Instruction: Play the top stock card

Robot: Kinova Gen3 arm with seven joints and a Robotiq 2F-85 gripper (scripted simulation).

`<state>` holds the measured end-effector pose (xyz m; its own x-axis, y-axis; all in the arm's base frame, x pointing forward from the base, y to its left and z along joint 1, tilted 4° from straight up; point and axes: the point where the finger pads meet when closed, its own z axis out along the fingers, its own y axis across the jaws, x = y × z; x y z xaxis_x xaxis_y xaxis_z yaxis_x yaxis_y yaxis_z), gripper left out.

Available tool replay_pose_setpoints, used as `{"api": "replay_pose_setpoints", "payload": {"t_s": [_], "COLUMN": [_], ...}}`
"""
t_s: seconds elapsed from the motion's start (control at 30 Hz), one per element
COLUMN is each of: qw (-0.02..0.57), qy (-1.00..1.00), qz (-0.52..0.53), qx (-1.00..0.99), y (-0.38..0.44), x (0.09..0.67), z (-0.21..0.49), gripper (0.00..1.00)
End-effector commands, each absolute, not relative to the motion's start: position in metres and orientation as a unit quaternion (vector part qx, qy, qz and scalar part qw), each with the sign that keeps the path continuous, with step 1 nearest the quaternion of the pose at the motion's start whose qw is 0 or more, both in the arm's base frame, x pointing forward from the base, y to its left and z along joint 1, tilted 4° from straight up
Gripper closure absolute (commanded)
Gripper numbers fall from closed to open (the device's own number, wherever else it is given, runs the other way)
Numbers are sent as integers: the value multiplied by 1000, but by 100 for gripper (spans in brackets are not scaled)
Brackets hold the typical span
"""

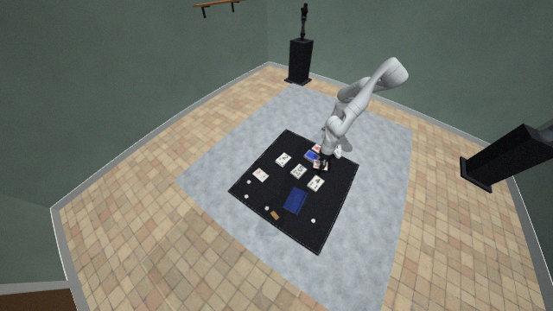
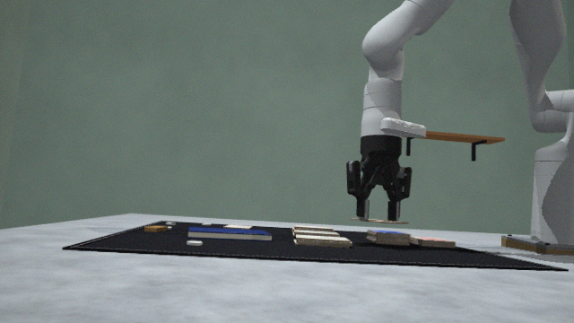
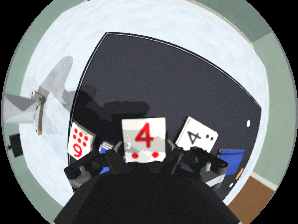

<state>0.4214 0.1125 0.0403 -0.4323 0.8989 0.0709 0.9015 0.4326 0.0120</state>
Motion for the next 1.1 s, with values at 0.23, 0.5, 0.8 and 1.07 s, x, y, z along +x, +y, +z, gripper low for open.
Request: {"api": "replay_pose_setpoints", "payload": {"t_s": [0.23, 0.5, 0.8, 1.07], "qw": [24, 22, 19, 17], "qy": [-877, -913, -940, -964], "qz": [-28, -29, -31, -32], "qx": [-479, -405, -338, -263], "y": [97, 84, 72, 60], "x": [438, 453, 467, 481], "z": [41, 41, 41, 41], "gripper": [28, 28, 28, 28]}}
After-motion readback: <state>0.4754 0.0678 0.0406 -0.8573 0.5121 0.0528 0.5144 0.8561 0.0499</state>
